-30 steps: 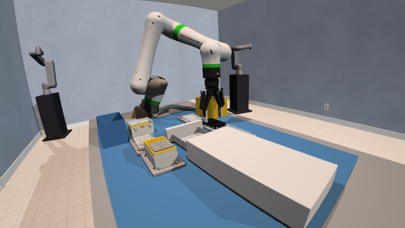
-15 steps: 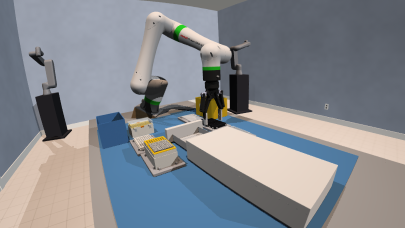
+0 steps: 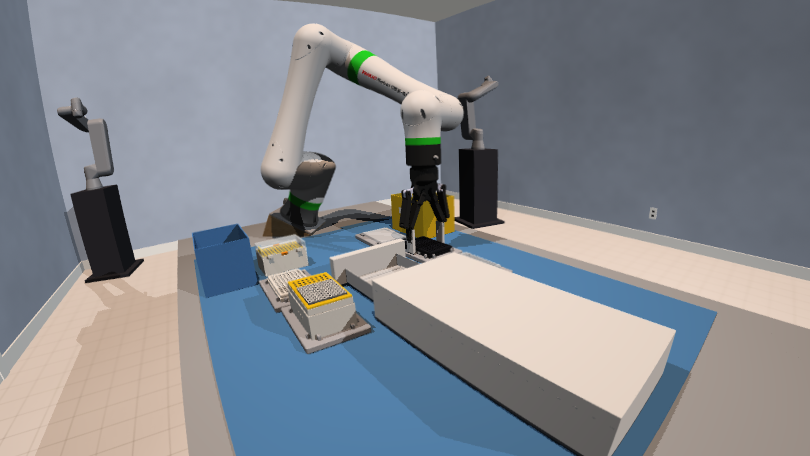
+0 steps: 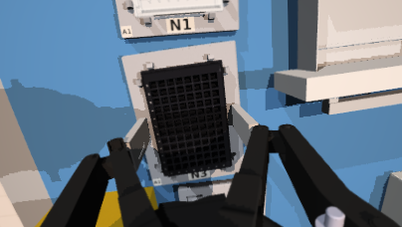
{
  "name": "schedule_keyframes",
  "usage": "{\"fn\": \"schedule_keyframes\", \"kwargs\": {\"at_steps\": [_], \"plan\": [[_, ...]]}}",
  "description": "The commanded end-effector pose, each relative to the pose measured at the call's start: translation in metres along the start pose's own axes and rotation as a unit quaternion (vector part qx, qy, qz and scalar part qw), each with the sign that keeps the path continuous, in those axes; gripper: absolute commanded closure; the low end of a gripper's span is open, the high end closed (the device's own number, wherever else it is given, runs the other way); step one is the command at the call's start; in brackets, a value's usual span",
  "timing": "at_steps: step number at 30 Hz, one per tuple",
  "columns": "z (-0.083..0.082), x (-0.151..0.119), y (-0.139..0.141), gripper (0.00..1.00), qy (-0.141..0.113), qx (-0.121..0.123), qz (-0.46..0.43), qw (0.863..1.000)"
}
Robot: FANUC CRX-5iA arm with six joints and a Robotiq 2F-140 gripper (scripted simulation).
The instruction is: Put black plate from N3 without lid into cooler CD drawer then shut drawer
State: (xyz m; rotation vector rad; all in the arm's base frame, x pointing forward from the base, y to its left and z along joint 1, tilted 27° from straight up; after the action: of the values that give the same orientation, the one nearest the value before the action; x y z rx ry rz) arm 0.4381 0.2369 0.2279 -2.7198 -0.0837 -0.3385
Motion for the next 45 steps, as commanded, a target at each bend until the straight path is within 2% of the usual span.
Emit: {"fn": "schedule_keyframes", "kwargs": {"at_steps": [1,26,27,45], "plan": [[-0.0002,0.0002,0.0000,0.34,0.000,0.000,0.000,1.000],[-0.0002,0.0002,0.0000,0.45,0.000,0.000,0.000,1.000],[-0.0002,0.0002,0.0000,1.00,0.000,0.000,0.000,1.000],[-0.0002,0.0002,0.0000,1.00,0.000,0.000,0.000,1.000]]}}
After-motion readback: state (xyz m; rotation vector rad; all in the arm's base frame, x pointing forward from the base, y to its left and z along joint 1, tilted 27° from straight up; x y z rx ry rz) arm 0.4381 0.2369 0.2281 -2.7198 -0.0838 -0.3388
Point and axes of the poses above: the point where the finger pads meet when closed, its own z axis out along the fingers, its own y axis across the jaws, x = y × z, the point moved 2 cm from there along -z, back along the fingers, and after that the axes turned 9 degrees about z, right-handed, at the moved point
